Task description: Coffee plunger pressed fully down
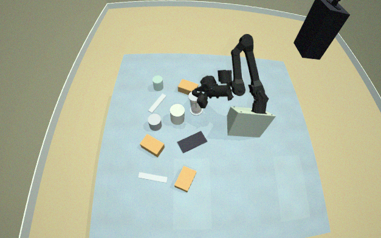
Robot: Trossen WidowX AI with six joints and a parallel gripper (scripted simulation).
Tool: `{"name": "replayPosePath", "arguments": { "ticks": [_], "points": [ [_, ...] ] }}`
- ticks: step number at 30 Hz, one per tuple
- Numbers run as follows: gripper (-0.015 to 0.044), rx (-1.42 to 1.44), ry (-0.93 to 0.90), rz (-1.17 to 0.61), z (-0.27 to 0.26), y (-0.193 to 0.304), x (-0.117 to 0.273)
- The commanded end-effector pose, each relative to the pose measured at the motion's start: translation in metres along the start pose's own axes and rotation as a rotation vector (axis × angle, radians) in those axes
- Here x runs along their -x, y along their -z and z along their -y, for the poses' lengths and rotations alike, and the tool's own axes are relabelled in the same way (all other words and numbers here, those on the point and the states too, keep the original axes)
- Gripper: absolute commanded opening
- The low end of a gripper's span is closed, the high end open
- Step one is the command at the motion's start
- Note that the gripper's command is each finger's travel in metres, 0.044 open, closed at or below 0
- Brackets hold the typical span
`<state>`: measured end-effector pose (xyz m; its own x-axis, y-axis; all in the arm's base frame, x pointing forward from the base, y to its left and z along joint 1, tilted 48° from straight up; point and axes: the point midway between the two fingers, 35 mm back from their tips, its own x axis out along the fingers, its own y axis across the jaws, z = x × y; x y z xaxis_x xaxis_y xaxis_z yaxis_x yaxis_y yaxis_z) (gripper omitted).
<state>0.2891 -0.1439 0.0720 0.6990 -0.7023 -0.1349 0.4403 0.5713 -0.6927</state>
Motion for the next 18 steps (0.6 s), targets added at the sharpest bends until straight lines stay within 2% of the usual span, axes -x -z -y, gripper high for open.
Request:
{"name": "replayPosePath", "arguments": {
  "ticks": [1,14,18],
  "points": [
    [0.0121,0.008,0.005,-0.01,0.0002,0.0025,-0.0018],
    [0.0121,0.002,0.0,0.0,-0.0004,-0.0004,-0.0008],
    [0.0226,0.002,0.0,0.0,-0.0004,-0.0004,-0.0008]
  ]
}}
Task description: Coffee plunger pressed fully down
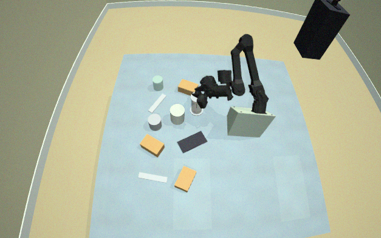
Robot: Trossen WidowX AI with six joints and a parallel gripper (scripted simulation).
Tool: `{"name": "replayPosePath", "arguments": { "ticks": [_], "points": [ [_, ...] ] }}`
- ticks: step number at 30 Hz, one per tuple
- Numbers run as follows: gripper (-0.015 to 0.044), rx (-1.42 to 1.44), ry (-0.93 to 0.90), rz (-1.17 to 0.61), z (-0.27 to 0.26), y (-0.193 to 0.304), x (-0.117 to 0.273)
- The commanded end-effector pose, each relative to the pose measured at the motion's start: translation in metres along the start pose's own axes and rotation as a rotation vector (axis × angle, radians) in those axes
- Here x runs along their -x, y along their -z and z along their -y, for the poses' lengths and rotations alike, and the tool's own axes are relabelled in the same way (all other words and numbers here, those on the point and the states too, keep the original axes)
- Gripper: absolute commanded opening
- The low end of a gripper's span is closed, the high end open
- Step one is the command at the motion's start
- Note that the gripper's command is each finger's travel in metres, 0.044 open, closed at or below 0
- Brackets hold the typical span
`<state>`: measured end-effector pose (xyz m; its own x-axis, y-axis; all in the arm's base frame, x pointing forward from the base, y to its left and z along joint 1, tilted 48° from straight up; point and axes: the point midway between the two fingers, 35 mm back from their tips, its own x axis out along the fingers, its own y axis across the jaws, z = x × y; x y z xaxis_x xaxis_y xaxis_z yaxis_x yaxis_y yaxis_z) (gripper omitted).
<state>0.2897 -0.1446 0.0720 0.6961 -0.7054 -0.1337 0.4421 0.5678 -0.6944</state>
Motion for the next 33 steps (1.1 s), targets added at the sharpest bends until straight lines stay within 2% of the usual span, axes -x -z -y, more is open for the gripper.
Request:
{"name": "replayPosePath", "arguments": {
  "ticks": [1,8,15,25,33],
  "points": [
    [0.0252,0.0,-0.004,0.003,-0.001,0.0,0.0],
    [0.0436,0.0,-0.004,0.003,-0.001,0.0,0.0],
    [0.044,-0.002,0.0,0.003,-0.001,-0.011,0.008],
    [0.044,-0.01,0.026,0.012,0.003,-0.053,0.062],
    [0.044,-0.011,0.026,0.013,0.003,-0.053,0.063]
  ]
}}
